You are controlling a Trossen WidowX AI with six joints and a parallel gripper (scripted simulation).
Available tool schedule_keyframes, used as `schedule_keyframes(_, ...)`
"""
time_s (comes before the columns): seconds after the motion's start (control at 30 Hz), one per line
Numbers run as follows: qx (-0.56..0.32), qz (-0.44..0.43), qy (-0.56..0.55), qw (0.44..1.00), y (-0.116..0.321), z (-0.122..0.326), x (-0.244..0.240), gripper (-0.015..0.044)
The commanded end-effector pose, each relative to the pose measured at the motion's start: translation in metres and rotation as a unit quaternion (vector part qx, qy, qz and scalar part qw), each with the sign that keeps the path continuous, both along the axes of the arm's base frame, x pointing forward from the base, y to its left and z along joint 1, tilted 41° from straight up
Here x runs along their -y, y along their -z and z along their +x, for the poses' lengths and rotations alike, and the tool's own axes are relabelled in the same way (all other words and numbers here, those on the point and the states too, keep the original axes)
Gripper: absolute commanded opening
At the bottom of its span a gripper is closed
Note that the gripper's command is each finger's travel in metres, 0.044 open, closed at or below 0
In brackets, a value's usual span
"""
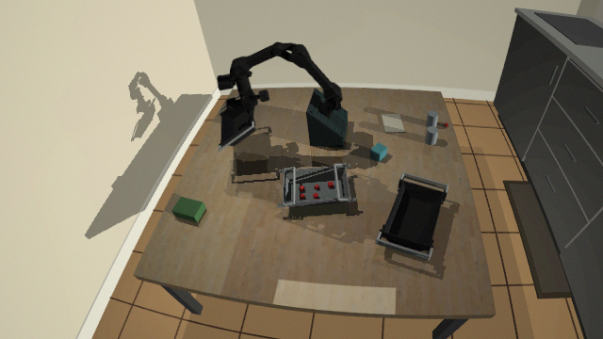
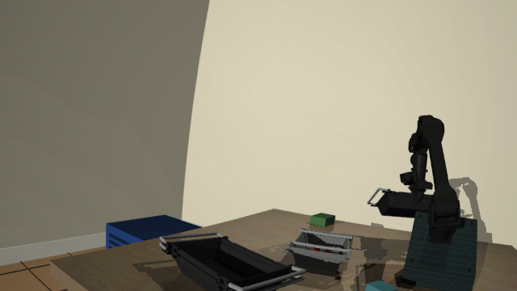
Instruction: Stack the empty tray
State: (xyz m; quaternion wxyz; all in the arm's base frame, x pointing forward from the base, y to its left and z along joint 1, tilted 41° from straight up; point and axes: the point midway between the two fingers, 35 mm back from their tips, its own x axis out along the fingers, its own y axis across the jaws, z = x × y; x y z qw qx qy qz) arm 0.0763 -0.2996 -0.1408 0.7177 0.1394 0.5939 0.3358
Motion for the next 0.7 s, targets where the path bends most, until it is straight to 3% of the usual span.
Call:
schedule_keyframes(0.0,0.003,-0.013,-0.002,1.0,-0.003,0.0,0.007,0.0)
schedule_keyframes(0.37,0.004,-0.013,-0.003,1.0,-0.004,0.001,0.007,0.0)
schedule_keyframes(0.67,0.043,-0.028,-0.054,0.997,-0.024,0.036,0.003,0.0)
